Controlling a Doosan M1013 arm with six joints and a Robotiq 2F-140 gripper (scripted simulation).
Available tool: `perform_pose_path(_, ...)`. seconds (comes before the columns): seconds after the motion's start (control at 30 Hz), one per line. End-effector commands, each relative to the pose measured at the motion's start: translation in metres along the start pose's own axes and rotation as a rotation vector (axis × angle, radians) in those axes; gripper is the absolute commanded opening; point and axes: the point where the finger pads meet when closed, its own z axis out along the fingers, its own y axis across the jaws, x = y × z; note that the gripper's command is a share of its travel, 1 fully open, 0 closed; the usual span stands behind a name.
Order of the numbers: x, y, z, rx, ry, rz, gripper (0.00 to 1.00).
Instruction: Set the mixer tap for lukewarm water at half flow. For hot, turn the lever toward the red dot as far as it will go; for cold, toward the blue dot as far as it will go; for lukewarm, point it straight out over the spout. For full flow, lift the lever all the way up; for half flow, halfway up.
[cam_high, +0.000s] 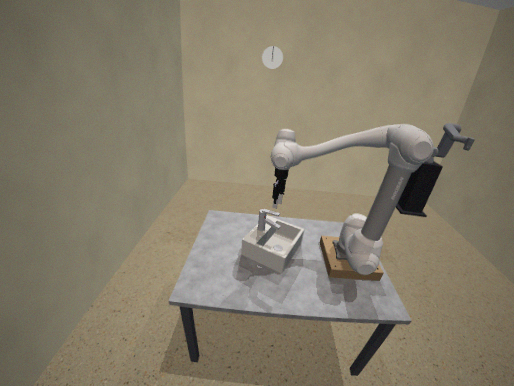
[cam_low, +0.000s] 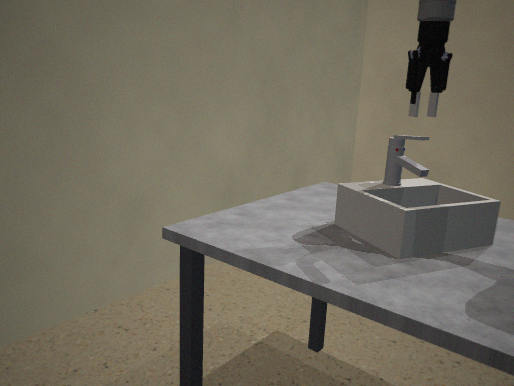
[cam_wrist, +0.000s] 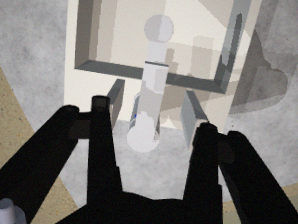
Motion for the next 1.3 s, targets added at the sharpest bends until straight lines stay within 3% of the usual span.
perform_pose_path(0.0, 0.0, 0.0, 0.004, 0.0, 0.0, 0.0, 0.39)
perform_pose_path(0.77, 0.0, 0.0, 0.035, 0.0, 0.0, 0.0, 0.39)
perform_pose_path(1.27, 0.0, -0.001, 0.04, 0.0, 0.0, 0.0, 0.39)
